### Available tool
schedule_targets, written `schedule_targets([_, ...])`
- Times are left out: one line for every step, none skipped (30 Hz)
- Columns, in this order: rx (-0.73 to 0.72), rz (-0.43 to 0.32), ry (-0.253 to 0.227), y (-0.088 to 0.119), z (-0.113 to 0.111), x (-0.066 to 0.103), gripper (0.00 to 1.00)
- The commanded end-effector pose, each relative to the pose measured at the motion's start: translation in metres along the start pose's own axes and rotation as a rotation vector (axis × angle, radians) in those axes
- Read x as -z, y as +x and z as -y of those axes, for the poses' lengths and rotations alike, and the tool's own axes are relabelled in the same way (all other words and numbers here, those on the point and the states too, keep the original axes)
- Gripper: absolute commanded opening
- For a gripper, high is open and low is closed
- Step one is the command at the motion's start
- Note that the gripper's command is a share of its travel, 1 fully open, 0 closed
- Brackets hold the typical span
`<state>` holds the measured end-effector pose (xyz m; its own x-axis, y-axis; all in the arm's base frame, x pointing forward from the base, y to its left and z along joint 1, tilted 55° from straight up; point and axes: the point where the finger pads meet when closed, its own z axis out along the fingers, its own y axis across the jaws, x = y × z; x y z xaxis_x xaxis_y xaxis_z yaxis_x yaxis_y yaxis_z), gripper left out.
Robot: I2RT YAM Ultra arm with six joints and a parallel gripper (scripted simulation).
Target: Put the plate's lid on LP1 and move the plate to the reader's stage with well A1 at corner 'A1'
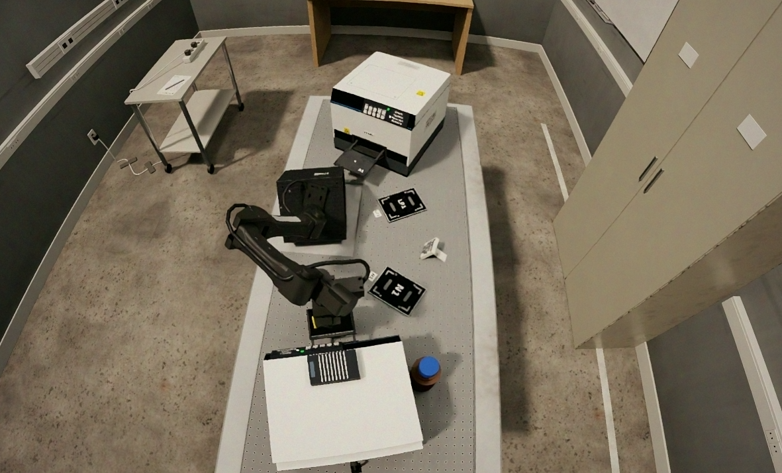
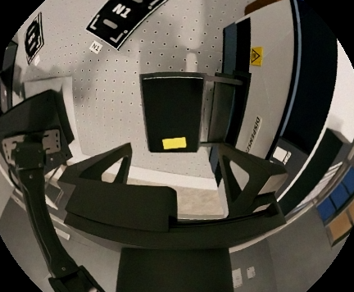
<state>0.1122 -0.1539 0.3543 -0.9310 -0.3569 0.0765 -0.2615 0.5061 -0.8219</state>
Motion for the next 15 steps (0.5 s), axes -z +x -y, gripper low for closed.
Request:
schedule_targets([0.001, 0.012, -0.008, 0.002, -0.002, 0.003, 1.0])
schedule_targets([0.001, 0.012, -0.008, 0.002, -0.002, 0.003, 1.0])
schedule_targets([-0.006, 0.016, -0.007, 0.004, -0.004, 0.001, 1.0])
schedule_targets([-0.006, 0.016, -0.007, 0.004, -0.004, 0.001, 1.0])
schedule_targets([-0.006, 0.016, -0.007, 0.004, -0.004, 0.001, 1.0])
schedule_targets([-0.004, 0.015, -0.008, 0.004, -0.005, -0.001, 1.0])
schedule_targets([-0.004, 0.015, -0.007, 0.004, -0.005, -0.002, 1.0])
schedule_targets([-0.004, 0.015, -0.007, 0.004, -0.005, -0.004, 1.0])
schedule_targets([-0.004, 0.015, -0.007, 0.004, -0.005, -0.005, 1.0])
schedule_targets([-0.004, 0.015, -0.006, 0.004, -0.005, -0.006, 1.0])
schedule_targets([-0.004, 0.015, -0.006, 0.004, -0.005, -0.007, 1.0])
schedule_targets([-0.004, 0.015, -0.006, 0.004, -0.005, -0.009, 1.0])
schedule_targets([-0.004, 0.015, -0.005, 0.004, -0.005, -0.01, 1.0])
schedule_targets([-0.004, 0.015, -0.005, 0.004, -0.005, -0.011, 1.0])
schedule_targets([-0.003, 0.015, -0.005, 0.004, -0.005, -0.013, 1.0])
